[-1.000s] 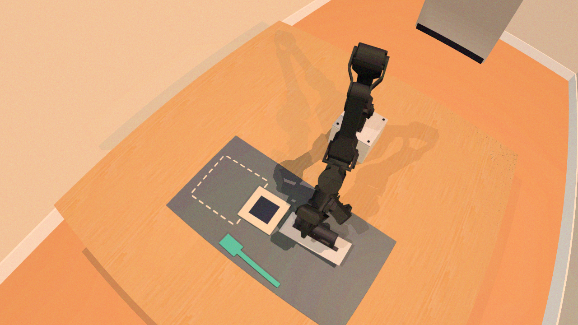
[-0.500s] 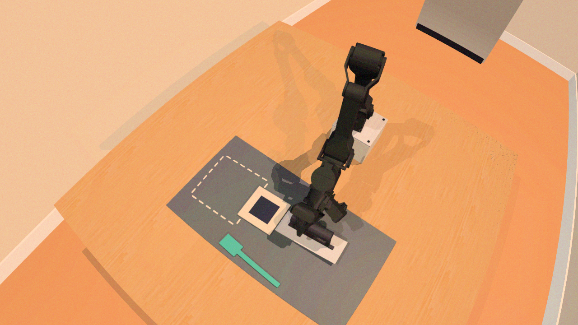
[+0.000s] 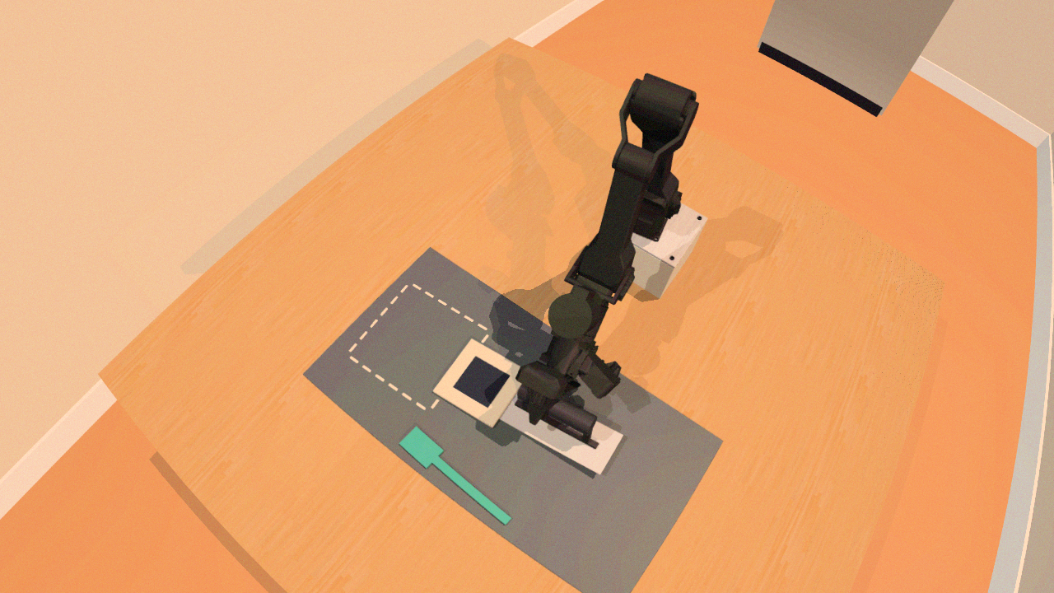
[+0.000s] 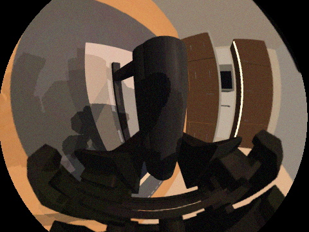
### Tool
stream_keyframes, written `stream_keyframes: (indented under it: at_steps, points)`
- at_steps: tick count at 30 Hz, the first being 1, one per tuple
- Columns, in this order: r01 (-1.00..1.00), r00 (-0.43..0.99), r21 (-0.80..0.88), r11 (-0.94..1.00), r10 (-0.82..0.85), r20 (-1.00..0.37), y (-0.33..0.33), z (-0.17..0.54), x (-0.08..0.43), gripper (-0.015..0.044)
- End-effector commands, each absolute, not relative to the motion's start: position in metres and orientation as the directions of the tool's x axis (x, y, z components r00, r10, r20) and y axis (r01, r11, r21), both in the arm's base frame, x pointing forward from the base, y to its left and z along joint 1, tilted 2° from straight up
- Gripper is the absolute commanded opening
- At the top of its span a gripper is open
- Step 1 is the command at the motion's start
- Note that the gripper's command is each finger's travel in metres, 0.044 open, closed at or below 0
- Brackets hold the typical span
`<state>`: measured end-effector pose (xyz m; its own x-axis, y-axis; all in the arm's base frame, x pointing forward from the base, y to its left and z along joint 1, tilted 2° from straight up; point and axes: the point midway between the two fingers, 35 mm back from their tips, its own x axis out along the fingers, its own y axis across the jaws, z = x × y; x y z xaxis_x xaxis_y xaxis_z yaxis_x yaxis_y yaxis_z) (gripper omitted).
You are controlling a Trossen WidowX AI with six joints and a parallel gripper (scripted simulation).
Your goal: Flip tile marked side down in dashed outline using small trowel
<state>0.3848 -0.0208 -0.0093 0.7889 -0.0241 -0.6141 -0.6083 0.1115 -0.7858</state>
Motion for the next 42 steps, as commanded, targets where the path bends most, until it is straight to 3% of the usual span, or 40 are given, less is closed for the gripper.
stream_keyframes:
  at_steps: [1,42]
  points:
    - [-0.606,0.789,-0.787,0.116,-0.04,-0.613,-0.033,-0.009,0.383,0.0]
    - [-0.612,0.783,-0.79,0.035,-0.108,-0.612,-0.067,0.049,0.378,0.0]
